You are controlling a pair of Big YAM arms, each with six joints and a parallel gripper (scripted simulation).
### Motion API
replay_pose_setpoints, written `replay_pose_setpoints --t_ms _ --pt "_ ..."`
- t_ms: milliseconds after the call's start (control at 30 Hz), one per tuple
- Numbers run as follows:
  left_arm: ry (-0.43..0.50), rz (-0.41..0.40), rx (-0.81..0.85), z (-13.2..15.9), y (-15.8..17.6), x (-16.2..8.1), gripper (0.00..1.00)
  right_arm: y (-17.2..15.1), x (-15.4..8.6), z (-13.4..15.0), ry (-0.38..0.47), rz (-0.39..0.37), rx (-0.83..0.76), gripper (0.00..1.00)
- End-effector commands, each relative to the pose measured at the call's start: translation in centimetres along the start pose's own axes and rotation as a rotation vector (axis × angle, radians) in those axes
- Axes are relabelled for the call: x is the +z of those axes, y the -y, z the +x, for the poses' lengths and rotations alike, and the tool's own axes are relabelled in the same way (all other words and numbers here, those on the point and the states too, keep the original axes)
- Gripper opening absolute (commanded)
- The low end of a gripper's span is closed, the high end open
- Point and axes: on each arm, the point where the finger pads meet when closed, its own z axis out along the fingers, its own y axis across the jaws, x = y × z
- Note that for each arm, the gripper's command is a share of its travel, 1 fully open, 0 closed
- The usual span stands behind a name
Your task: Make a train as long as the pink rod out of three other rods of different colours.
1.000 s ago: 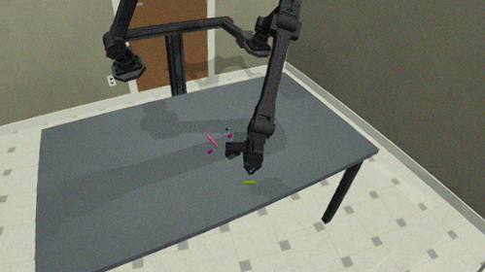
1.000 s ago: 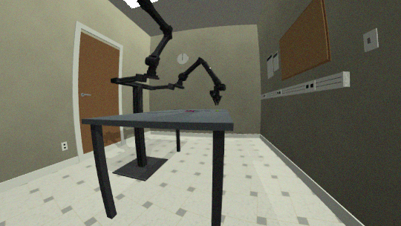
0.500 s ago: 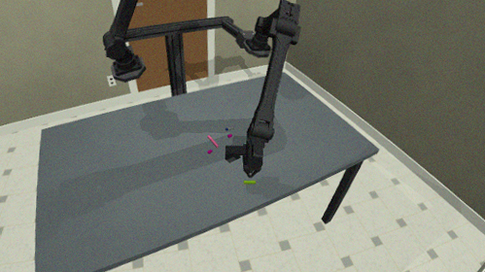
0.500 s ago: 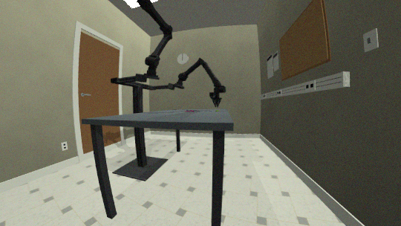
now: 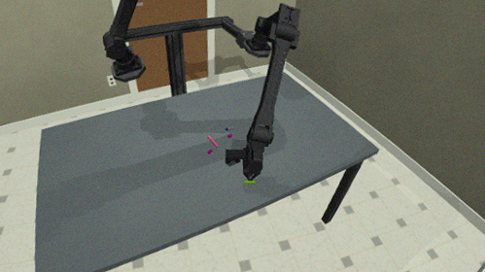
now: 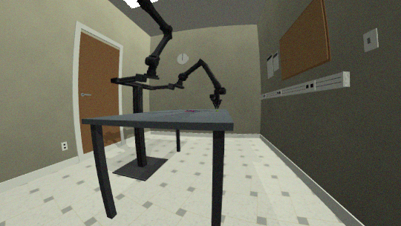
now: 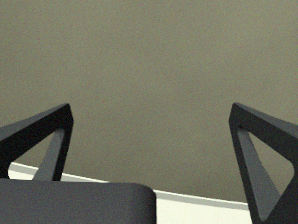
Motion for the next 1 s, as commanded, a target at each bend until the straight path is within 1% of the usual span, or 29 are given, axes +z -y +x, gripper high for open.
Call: replay_pose_setpoints --t_ms 0,100,133,167,267,300,400,533,967 --pt "0.006 -0.042 -0.006 0.2 -2.1 0.2 0.23 1.1 -0.8 -2.4 0.061 0.024 0.01 1.0" --pt "0.006 -0.042 -0.007 0.2 -2.1 0.3 0.23 1.1 -0.8 -2.4 0.061 0.024 0.01 1.0" --pt "0.006 -0.088 -0.022 1.1 -4.2 -2.7 0.23 1.1 -0.8 -2.4 0.061 0.024 0.01 1.0" --pt "0.006 -0.085 -0.022 1.1 -4.1 -2.3 0.23 1.1 -0.8 -2.4 0.061 0.024 0.01 1.0" --pt "0.005 -0.047 -0.013 0.6 -2.4 0.4 0.23 1.1 -0.8 -2.4 0.061 0.024 0.01 1.0" --pt "0.005 -0.04 -0.011 0.5 -2.1 0.8 0.23 1.1 -0.8 -2.4 0.061 0.024 0.01 1.0" --pt "0.006 -0.041 -0.008 0.3 -2.1 0.9 0.23 1.1 -0.8 -2.4 0.061 0.024 0.01 1.0" --pt "0.006 -0.055 -0.013 0.5 -2.8 0.1 0.23 1.1 -0.8 -2.4 0.061 0.024 0.01 1.0" --pt "0.006 -0.051 -0.012 0.5 -2.7 0.1 0.23 1.1 -0.8 -2.4 0.061 0.024 0.01 1.0"
